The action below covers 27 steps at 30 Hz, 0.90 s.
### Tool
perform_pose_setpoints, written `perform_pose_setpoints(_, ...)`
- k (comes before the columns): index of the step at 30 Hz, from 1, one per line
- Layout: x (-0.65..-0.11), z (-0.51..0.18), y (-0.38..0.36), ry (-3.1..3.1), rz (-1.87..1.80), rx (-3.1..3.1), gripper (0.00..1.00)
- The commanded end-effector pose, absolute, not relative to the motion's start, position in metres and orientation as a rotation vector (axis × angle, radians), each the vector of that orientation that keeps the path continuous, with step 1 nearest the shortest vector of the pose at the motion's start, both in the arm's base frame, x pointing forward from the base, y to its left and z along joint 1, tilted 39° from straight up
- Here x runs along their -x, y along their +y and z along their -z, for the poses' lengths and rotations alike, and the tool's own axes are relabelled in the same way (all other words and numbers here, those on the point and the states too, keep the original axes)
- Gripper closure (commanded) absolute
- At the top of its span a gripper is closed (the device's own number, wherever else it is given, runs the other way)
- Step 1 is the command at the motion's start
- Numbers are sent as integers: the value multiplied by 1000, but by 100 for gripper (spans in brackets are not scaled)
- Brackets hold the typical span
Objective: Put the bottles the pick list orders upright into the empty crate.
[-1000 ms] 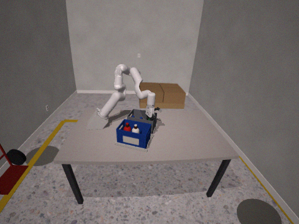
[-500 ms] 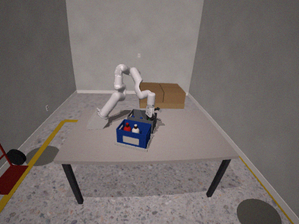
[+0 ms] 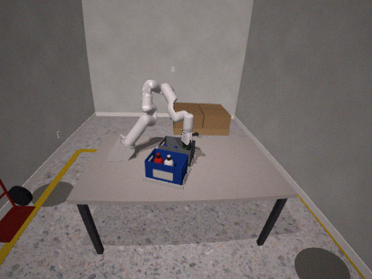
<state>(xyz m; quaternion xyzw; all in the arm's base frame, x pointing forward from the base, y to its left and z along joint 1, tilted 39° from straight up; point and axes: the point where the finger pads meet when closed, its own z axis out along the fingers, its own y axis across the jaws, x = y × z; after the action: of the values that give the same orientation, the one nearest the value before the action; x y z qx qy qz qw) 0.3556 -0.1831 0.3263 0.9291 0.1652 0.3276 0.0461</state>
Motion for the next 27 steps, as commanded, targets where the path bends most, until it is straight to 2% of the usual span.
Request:
perform_pose_setpoints(1, -352, -332, -183, 505, -1001, -2835, 35)
perform_pose_setpoints(27, -312, -382, -185, 505, -1001, -2835, 35)
